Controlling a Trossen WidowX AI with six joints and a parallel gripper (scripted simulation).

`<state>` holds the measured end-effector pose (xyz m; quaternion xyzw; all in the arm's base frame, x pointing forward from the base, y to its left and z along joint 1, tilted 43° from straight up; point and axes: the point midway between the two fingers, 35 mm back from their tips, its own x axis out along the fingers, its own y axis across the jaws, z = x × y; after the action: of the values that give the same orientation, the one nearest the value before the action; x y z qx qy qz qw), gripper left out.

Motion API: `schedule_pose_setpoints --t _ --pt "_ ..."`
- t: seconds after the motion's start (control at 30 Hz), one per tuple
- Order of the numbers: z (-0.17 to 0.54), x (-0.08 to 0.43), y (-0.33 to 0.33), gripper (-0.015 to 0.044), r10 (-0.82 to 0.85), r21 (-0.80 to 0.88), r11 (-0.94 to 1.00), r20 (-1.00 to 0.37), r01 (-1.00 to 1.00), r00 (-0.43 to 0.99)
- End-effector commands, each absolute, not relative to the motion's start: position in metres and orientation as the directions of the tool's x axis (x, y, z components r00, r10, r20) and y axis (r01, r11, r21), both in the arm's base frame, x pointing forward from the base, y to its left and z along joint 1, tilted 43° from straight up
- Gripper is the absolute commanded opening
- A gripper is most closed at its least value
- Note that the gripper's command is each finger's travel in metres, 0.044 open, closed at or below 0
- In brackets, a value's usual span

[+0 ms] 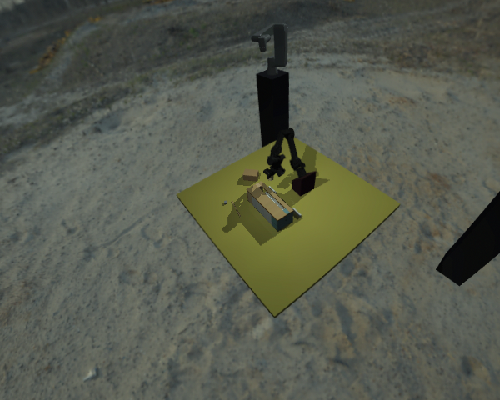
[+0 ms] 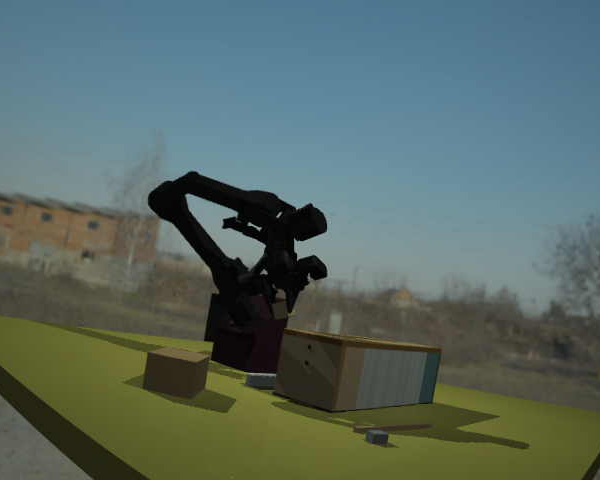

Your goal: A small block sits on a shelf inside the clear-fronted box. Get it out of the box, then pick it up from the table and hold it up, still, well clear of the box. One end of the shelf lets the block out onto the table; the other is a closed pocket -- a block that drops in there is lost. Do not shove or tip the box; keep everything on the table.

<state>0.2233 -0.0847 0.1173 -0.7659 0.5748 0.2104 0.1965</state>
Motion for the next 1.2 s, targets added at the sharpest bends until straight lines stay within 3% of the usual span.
schedule_pose_setpoints --t 0.0,0.6,1.17 --pt "0.121 0.224 -0.083 0.0 -0.803 0.06 -0.338 -0.538 -0.939 0.255" --pt "0.133 0.223 -0.075 0.0 -0.82 0.593 -0.558 -0.503 -0.58 0.275" --pt "0.133 0.223 -0.075 0.0 -0.82 0.61 -0.561 -0.501 -0.56 0.276"
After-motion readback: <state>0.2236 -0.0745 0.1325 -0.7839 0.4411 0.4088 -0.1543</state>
